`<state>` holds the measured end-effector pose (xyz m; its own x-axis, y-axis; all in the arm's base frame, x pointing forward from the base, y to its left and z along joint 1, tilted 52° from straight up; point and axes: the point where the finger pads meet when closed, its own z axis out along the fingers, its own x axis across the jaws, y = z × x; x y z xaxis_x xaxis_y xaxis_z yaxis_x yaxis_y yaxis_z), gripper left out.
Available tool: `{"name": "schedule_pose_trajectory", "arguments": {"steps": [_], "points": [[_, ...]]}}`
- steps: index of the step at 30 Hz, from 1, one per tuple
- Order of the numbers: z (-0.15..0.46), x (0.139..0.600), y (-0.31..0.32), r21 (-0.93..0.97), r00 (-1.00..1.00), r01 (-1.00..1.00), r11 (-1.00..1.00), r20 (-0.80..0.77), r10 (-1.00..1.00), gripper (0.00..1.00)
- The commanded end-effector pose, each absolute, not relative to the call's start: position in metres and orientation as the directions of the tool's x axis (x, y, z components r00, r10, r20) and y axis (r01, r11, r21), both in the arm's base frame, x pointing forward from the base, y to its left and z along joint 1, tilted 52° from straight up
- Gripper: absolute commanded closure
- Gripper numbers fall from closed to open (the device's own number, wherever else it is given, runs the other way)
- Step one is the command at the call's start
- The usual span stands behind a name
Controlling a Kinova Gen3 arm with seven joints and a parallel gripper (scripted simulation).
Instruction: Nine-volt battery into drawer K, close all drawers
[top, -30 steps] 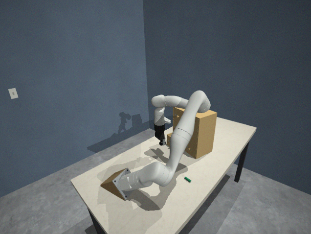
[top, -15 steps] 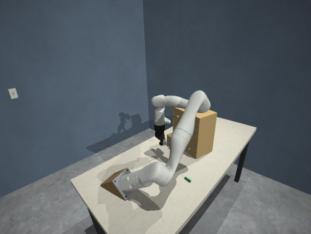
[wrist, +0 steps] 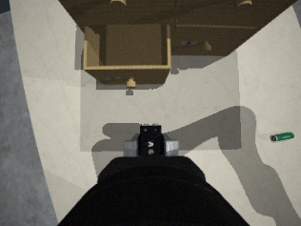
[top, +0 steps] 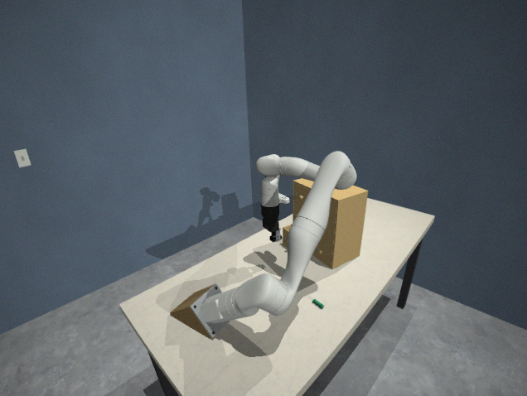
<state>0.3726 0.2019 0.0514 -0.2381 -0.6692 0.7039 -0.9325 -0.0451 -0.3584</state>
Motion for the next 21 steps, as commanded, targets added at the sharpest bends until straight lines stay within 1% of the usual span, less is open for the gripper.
{"name": "schedule_pose_trajectory", "arguments": {"steps": [1, 21], "points": [[0.0557, 0.3716, 0.2105, -0.364, -0.237, -0.93, -0.048, 0.697, -0.677, 0.49], [0.0563, 0.3712, 0.2112, -0.379, -0.238, -0.923, -0.067, 0.697, -0.676, 0.49]]}}
